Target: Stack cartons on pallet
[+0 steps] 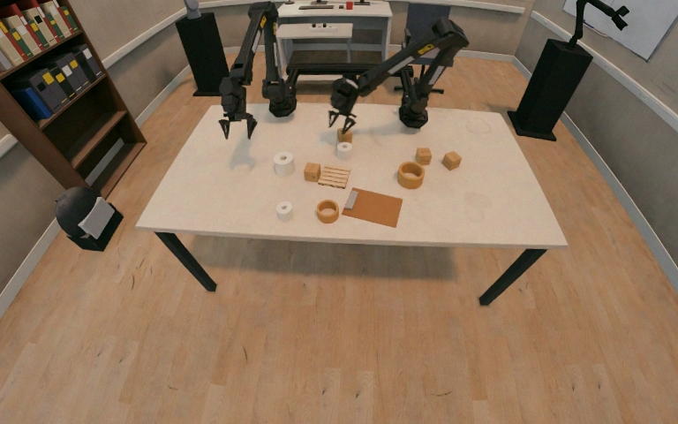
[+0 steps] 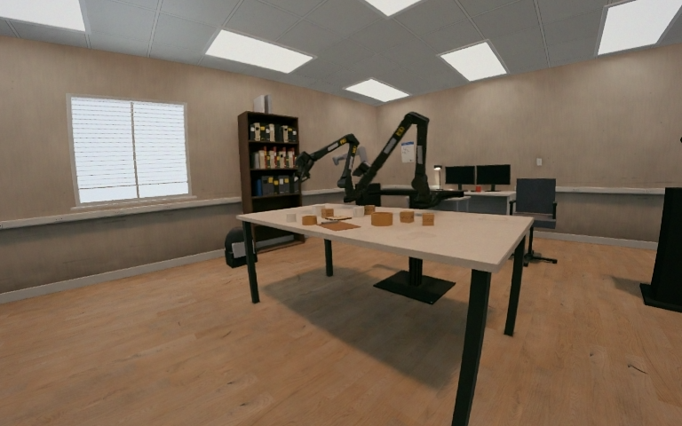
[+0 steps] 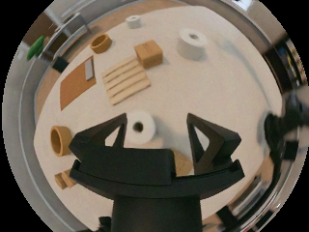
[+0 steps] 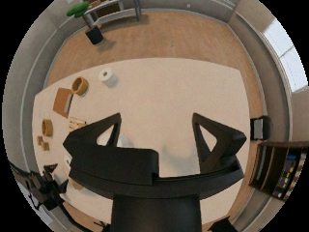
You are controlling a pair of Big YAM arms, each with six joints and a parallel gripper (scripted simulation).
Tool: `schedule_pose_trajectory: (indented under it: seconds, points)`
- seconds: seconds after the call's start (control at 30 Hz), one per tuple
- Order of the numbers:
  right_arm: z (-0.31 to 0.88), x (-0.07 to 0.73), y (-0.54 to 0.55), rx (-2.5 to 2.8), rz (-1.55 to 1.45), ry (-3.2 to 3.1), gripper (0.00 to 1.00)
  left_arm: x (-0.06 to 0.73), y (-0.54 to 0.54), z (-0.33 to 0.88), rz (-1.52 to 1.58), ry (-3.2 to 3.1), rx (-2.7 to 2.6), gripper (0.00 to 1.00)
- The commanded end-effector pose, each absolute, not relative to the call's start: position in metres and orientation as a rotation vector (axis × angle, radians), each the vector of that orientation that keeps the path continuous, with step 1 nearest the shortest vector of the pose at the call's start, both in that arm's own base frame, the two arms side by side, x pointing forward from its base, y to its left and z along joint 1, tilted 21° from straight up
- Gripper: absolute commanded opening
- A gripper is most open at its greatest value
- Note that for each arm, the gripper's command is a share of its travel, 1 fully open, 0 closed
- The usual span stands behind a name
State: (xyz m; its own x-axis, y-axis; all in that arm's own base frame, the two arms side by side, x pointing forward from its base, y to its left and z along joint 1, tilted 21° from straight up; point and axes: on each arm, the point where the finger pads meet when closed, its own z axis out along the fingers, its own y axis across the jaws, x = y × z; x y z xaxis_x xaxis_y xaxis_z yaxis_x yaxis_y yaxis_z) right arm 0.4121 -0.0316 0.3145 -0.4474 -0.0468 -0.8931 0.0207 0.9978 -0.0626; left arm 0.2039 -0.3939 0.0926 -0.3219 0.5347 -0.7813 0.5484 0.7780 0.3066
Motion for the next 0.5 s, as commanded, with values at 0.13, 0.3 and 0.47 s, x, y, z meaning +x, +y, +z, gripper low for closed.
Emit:
schedule_pose_trajectory:
  seconds: [0.13, 0.3, 0.47]
  points:
    - [0.342, 0.418, -0.031, -0.037, -0.090, 1.978, 1.00, 0.268, -0.449, 0.110, -0.068, 2.057, 0.437, 0.83]
    - [0.342, 0.418, -0.031, -0.037, -0.090, 1.978, 1.00, 0.318, -0.475, 0.104, -0.030, 2.130, 0.271, 0.83]
    - [0.342, 0.418, -0.031, -0.037, -0.090, 1.978, 1.00, 0.343, -0.481, 0.089, 0.033, 2.207, 0.230, 0.83]
